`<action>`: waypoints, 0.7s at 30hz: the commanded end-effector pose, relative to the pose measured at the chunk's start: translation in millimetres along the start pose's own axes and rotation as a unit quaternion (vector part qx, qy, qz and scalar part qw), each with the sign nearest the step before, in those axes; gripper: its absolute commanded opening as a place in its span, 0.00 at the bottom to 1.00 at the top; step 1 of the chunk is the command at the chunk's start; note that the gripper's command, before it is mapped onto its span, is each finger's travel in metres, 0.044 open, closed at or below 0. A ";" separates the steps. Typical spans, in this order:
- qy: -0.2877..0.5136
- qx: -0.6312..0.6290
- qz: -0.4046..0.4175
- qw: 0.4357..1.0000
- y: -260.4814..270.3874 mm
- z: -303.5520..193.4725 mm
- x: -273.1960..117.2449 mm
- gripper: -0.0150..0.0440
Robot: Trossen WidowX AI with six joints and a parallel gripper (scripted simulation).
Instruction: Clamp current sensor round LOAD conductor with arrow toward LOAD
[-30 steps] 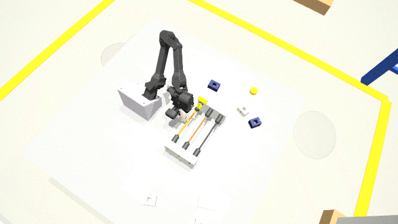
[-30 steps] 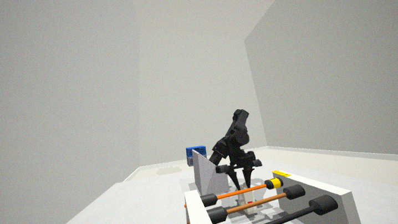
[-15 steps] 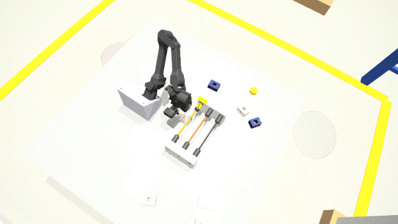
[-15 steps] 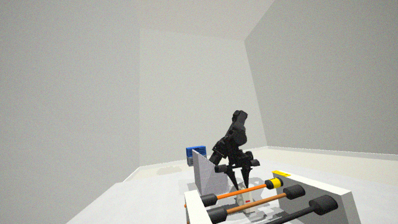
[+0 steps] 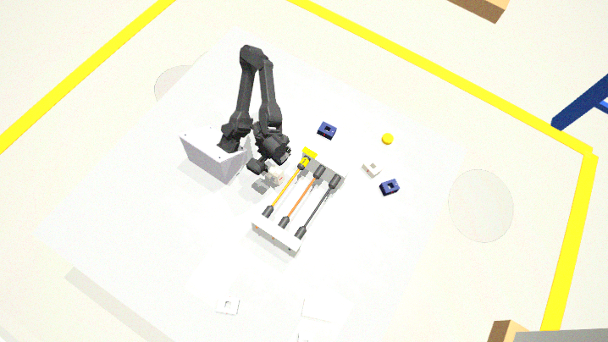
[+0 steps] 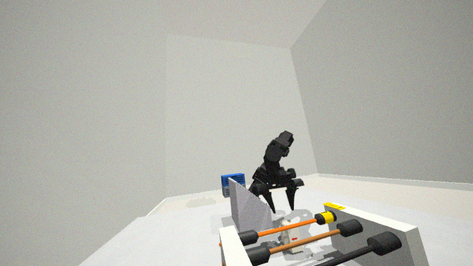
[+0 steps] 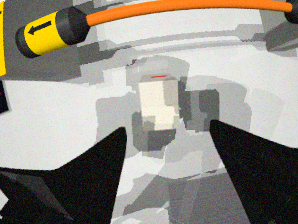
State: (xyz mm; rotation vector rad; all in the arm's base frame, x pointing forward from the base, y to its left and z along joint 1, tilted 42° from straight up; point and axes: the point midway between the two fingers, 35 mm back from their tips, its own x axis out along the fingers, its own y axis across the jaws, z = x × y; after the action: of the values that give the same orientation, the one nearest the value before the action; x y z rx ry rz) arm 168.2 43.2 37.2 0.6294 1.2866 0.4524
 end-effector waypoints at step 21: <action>0.087 -0.672 0.085 0.730 2.0 25.6 -12.9 0.80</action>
State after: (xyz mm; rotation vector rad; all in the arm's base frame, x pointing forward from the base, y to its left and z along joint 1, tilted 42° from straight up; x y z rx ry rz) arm 175.0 34.0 54.0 0.0308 1.0921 0.9385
